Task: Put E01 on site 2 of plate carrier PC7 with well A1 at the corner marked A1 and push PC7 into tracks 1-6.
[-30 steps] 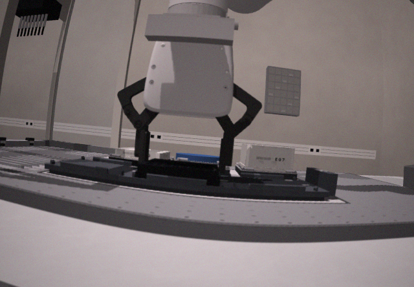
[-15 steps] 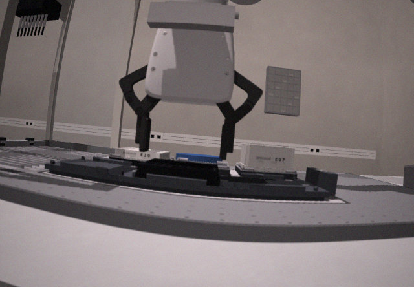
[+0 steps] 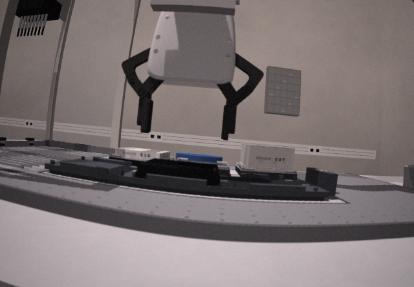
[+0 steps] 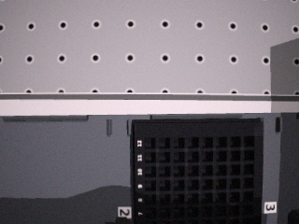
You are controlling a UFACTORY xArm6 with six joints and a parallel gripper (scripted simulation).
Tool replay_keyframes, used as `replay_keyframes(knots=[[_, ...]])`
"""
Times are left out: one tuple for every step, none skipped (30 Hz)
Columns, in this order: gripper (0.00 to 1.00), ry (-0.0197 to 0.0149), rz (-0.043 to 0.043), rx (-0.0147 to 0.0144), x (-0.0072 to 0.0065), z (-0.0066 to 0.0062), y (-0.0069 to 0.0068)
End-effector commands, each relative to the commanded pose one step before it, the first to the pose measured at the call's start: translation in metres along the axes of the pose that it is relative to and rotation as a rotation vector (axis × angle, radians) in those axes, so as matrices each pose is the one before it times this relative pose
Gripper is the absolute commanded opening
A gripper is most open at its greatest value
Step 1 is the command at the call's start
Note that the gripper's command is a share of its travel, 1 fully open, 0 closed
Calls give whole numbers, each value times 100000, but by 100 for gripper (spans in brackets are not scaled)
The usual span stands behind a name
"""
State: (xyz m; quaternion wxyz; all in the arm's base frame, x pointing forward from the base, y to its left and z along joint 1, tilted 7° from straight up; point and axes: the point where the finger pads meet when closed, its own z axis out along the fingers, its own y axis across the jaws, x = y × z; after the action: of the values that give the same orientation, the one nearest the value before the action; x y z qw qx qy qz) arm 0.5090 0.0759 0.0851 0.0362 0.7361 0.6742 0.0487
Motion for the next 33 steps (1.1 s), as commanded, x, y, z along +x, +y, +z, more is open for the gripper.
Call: replay_keyframes(knots=[[100, 106, -1, -432, 37, -1132, 150], [100, 0, 0, 0, 0, -167, 0], [100, 0, 0, 0, 0, 0, 0], [100, 0, 0, 0, 0, 0, 0], [100, 0, 0, 0, 0, -167, 1], [100, 0, 0, 0, 0, -167, 0], [100, 0, 0, 0, 0, -167, 0], [100, 0, 0, 0, 0, -167, 0], [100, 0, 0, 0, 0, -167, 0], [100, 0, 0, 0, 0, -167, 0], [100, 0, 0, 0, 0, -167, 0], [100, 0, 0, 0, 0, -167, 0], [100, 0, 0, 0, 0, -167, 0], [100, 0, 0, 0, 0, -167, 0], [100, 0, 0, 0, 0, -167, 0], [100, 0, 0, 0, 0, -167, 0], [100, 0, 0, 0, 0, -167, 0], [100, 0, 0, 0, 0, -167, 0], [100, 0, 0, 0, 0, -167, 0], [100, 0, 0, 0, 0, 0, 0], [100, 0, 0, 0, 0, 0, 0], [100, 0, 0, 0, 0, -167, 1], [100, 0, 0, 0, 0, -167, 0], [100, 0, 0, 0, 0, -167, 0], [100, 0, 0, 0, 0, -167, 0], [100, 0, 0, 0, 0, -167, 0], [100, 0, 0, 0, 0, -167, 0], [100, 0, 0, 0, 0, -167, 0], [100, 0, 0, 0, 0, -167, 0], [100, 0, 0, 0, 0, -167, 0], [100, 0, 0, 0, 0, -167, 0], [100, 0, 0, 0, 0, -167, 0], [100, 0, 0, 0, 0, -167, 0]])
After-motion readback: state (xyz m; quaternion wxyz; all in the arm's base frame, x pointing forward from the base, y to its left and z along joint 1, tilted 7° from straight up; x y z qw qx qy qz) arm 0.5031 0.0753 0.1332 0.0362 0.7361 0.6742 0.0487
